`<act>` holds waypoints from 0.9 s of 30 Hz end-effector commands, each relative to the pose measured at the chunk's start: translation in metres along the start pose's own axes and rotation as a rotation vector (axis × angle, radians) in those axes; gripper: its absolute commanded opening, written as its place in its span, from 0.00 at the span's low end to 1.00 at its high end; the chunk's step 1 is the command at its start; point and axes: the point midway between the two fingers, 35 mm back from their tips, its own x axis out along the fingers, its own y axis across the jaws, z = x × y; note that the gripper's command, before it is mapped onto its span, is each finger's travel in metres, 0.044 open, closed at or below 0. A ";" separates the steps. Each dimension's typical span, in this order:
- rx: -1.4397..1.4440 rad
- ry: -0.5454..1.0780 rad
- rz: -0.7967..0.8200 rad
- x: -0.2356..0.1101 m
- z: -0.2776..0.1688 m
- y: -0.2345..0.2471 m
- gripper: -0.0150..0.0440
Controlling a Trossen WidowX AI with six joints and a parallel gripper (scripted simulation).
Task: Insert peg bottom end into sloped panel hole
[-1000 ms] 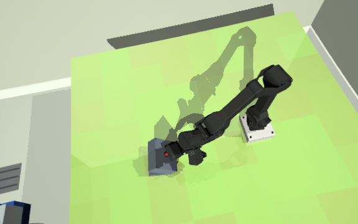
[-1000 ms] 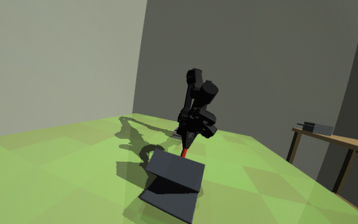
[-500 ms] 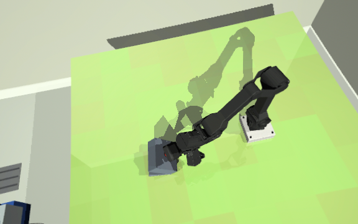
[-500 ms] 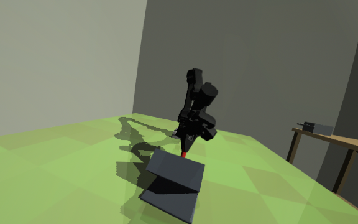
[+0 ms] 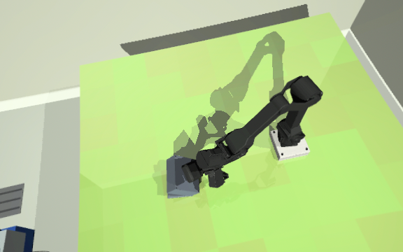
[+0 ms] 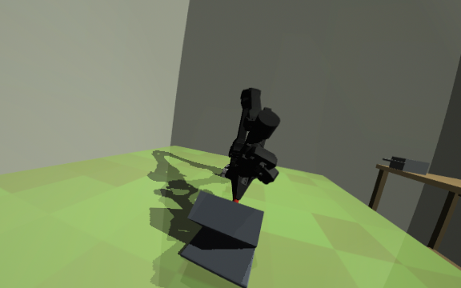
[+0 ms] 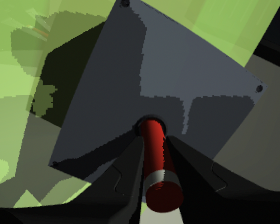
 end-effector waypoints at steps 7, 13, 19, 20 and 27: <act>-0.003 -0.003 -0.003 0.003 0.000 -0.001 0.25; 0.000 0.000 0.000 0.003 0.000 0.000 0.25; 0.000 0.000 0.000 0.003 0.000 0.000 0.34; 0.000 0.000 0.000 0.003 0.000 0.000 0.39; 0.000 0.000 0.000 0.003 0.000 0.000 0.70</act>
